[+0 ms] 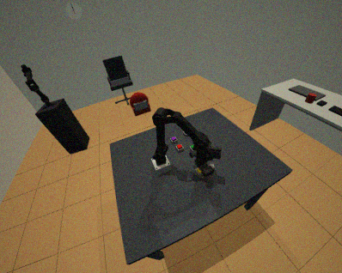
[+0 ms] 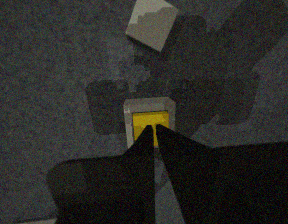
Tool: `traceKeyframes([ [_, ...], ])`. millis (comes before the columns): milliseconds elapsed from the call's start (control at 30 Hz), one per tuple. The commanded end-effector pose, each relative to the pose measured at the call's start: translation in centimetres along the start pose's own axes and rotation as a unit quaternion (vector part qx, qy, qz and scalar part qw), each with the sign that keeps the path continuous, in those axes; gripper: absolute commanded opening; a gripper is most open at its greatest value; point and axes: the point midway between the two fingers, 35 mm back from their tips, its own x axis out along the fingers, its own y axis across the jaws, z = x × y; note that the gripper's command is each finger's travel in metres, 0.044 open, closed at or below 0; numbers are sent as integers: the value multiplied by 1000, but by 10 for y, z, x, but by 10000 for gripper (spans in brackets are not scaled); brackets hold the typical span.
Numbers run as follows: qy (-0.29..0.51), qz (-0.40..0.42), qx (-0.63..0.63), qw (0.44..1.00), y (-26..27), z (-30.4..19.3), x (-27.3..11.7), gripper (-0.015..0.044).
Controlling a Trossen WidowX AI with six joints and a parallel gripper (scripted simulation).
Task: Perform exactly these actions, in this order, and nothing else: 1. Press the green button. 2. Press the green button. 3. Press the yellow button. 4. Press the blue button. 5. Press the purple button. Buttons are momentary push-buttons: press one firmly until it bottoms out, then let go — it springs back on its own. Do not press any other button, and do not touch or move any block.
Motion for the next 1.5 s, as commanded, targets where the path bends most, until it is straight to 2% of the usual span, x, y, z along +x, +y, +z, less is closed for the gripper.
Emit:
traceKeyframes([
  [0, 2, 3, 1, 1000, 2, -2, 2, 20],
  [367, 2, 3, 1, 1000, 2, -2, 2, 20],
  [500, 2, 2, 1, 1000, 1, -1, -29, 20],
  [633, 2, 3, 1, 1000, 1, -1, -34, 20],
  [800, 2, 2, 1, 1000, 1, -1, -91, 20],
  [967, 2, 2, 1, 1000, 6, 6, -94, 20],
  [1200, -2, 1, -1, 1000, 74, 74, -98, 20],
  [1467, -9, 6, -3, 1000, 187, 121, -103, 20],
])
